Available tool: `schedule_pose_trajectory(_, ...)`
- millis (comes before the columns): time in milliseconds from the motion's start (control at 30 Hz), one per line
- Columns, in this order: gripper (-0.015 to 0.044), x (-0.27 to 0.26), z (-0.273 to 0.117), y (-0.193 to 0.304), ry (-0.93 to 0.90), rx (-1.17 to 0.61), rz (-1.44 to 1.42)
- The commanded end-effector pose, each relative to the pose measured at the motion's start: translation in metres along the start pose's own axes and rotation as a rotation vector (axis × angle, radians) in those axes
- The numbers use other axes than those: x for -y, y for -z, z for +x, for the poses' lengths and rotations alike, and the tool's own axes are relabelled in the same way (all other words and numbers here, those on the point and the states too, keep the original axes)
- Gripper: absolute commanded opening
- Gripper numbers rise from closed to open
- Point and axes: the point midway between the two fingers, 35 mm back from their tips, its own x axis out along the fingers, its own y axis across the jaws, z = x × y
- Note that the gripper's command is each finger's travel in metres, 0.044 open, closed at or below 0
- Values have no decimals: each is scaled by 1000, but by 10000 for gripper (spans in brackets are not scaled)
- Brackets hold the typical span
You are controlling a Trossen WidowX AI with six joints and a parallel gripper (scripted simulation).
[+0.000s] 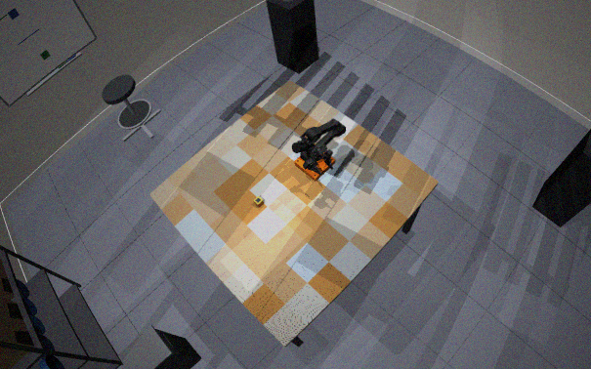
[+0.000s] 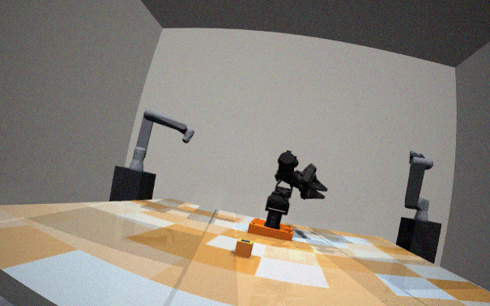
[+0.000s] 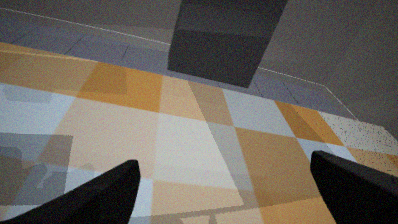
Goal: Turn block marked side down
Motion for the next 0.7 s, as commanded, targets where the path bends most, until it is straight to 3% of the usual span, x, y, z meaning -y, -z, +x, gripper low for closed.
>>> schedule_pose_trajectory(0,426,1,0,0,1,-6,8)
schedule_pose_trajectory(367,440,90,-19,11,112,-363,492)
schedule_pose_trajectory(667,440,174,-43,49,256,-656,872)
